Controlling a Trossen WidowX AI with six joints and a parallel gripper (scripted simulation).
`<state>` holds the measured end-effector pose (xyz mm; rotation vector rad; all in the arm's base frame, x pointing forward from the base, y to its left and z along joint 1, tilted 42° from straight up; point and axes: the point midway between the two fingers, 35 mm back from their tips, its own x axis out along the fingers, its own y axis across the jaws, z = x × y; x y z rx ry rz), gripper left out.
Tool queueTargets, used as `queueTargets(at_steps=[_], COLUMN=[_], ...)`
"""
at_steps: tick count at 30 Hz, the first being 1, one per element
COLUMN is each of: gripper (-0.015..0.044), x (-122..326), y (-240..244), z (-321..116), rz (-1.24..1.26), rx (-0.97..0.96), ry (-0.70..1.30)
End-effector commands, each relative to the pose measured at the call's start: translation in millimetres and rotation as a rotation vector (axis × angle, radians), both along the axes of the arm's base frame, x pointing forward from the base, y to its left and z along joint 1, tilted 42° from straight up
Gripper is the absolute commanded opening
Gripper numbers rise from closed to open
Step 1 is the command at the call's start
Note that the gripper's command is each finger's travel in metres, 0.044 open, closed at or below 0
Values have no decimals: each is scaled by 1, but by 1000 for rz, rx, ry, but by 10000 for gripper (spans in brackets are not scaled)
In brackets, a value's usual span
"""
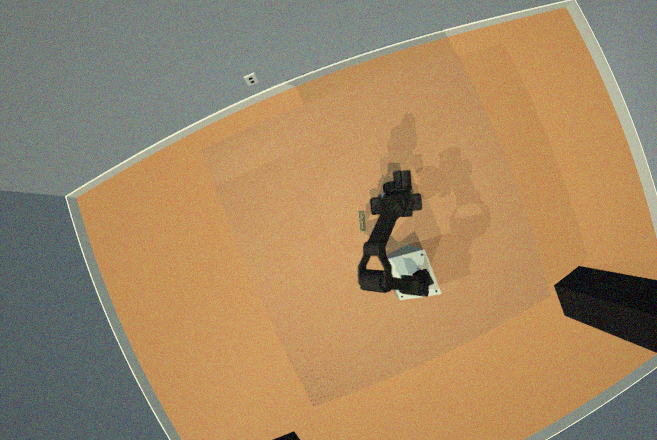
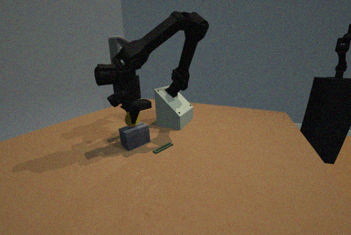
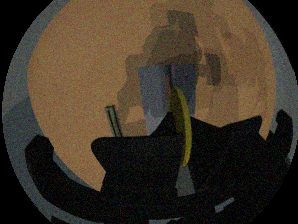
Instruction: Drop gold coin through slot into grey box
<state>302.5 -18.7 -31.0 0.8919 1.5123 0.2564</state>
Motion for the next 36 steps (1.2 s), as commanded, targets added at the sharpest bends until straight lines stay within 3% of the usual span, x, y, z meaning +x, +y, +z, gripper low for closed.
queueTargets(at_steps=[1, 7, 16, 27, 30, 36], gripper=[0, 157, 161, 440, 440, 440], x=[-1, 0, 0, -4, -11, -11], y=[2, 0, 0, -20, -37, -37], z=[-2, 0, 0, 22, 42, 42], rz=[-4, 0, 0, -2, -5, -5], rx=[7, 0, 0, 2, 11, 11], ry=[7, 0, 0, 5, 14, 14])
